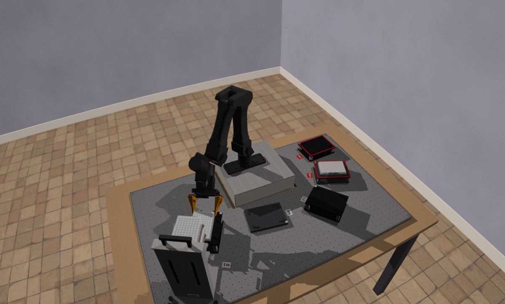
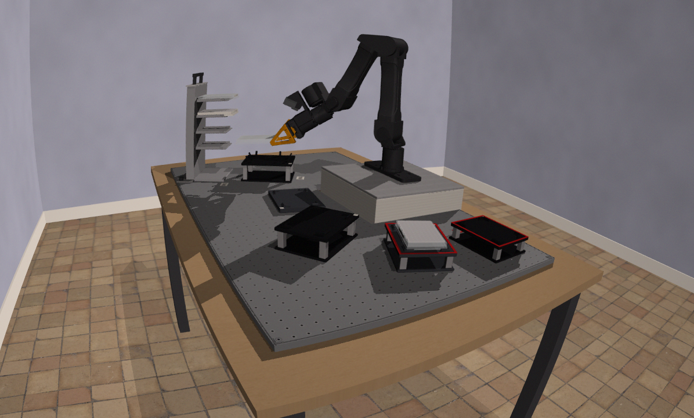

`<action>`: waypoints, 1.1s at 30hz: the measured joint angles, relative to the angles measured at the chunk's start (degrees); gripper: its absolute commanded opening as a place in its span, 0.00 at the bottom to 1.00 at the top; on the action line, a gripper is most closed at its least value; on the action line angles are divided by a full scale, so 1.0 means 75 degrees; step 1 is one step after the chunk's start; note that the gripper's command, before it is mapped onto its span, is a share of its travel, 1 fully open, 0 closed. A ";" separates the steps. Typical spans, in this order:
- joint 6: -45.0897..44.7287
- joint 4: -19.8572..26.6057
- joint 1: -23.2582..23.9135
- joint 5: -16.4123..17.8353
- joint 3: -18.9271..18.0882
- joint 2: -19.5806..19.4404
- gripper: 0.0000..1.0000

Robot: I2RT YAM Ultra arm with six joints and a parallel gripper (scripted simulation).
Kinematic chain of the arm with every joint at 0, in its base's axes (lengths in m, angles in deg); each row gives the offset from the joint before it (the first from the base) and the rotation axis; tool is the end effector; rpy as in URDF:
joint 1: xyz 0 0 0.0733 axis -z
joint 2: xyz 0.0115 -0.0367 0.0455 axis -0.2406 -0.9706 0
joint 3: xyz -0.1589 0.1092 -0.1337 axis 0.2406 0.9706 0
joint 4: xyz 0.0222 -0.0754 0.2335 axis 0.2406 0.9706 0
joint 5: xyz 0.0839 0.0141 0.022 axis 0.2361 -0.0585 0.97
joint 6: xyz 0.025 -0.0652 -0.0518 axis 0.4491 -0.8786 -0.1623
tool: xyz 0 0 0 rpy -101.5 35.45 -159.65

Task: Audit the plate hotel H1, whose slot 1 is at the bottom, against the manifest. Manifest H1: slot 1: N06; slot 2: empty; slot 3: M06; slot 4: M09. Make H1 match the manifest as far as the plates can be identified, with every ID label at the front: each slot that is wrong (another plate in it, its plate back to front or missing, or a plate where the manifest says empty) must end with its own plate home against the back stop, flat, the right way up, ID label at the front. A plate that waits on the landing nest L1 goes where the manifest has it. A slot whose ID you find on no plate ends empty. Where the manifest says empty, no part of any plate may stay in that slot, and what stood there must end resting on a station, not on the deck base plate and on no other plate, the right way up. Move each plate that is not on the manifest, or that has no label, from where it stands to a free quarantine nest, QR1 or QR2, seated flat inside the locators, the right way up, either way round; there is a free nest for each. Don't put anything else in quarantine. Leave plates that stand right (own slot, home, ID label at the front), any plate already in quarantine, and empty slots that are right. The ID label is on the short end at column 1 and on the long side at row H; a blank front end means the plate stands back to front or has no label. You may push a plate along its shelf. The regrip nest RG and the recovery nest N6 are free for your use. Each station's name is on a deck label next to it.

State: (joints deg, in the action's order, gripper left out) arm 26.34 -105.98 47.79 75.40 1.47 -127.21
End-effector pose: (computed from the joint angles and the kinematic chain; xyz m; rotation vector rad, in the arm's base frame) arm 0.1698 -0.2392 0.0833 0.5690 2.0679 -0.2779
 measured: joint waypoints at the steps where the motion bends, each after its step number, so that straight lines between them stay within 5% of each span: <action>1: 0.0012 -0.0009 -0.0017 -0.0012 -0.0020 -0.0029 0.86; 33: 0.0277 -0.0239 -0.0425 -0.0350 -0.0694 -0.0775 0.86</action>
State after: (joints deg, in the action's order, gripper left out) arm 28.41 -107.77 44.60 72.78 -3.74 -133.02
